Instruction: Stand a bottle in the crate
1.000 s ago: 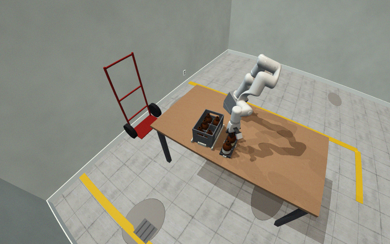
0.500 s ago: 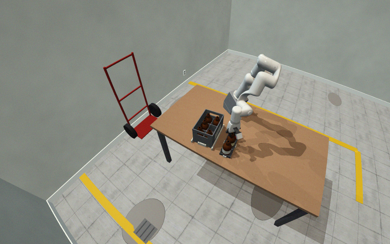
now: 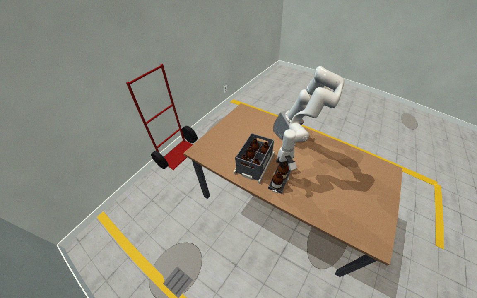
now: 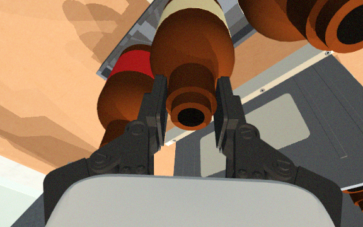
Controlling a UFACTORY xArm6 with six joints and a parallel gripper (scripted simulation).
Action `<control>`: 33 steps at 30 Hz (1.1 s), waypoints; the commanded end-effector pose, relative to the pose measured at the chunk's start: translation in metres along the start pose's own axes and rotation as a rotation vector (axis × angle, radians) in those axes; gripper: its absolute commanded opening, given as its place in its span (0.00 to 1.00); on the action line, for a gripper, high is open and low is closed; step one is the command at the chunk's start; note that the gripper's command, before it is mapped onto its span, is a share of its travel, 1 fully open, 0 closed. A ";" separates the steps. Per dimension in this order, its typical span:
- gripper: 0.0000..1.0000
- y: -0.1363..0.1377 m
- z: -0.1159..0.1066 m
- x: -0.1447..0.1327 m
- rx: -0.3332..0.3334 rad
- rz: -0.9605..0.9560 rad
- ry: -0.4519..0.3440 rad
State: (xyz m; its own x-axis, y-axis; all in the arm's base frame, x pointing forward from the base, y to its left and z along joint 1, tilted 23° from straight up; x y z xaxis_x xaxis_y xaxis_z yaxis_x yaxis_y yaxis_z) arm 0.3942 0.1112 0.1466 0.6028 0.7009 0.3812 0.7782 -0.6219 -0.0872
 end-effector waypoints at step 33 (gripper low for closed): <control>0.00 0.001 -0.029 -0.001 -0.002 0.000 0.003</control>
Point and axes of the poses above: the point where the finger pads meet when closed, its own z axis out along the fingers, its own y axis across the jaws, x = y × z, the point moved 10 cm from there along -z, back along the fingers, and after that the axes turned 4 degrees about z, right-handed, at the moved point
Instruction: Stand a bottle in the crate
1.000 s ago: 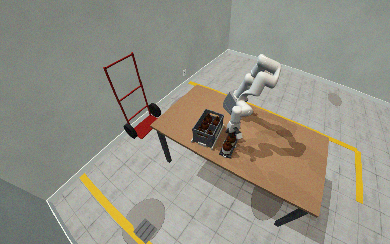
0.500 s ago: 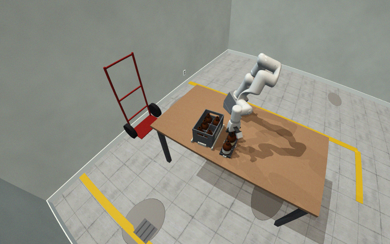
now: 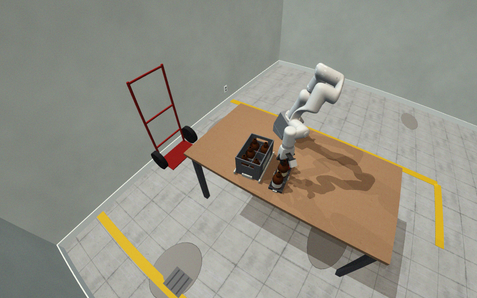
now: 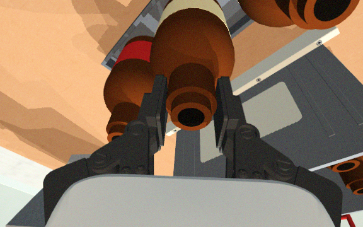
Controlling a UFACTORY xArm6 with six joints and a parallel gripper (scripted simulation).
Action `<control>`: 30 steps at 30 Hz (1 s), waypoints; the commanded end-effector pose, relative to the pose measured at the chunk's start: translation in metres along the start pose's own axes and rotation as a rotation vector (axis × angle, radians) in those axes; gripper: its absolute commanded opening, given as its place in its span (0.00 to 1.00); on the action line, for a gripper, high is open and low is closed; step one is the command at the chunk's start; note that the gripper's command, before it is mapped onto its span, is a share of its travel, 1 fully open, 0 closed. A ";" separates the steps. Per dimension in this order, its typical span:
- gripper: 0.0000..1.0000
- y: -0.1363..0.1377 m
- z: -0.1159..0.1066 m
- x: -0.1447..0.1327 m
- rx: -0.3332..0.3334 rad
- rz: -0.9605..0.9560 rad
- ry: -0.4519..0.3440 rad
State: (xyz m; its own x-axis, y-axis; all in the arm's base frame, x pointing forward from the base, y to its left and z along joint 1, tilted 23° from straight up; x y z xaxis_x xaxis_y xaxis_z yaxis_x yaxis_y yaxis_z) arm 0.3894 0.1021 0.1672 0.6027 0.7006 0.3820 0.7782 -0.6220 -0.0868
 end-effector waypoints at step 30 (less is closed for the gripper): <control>0.00 0.001 -0.018 0.000 -0.002 0.000 0.002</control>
State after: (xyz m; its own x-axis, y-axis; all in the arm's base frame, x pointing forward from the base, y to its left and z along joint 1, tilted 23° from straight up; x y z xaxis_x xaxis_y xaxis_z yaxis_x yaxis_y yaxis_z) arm 0.3857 0.0956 0.1822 0.6029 0.7007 0.3815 0.7781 -0.6220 -0.0871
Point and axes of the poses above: the point where the finger pads meet when closed, its own z axis out along the fingers, its own y axis across the jaws, x = y × z, the point moved 10 cm from there along -z, back along the fingers, and after that the axes turned 4 degrees about z, right-handed, at the moved point
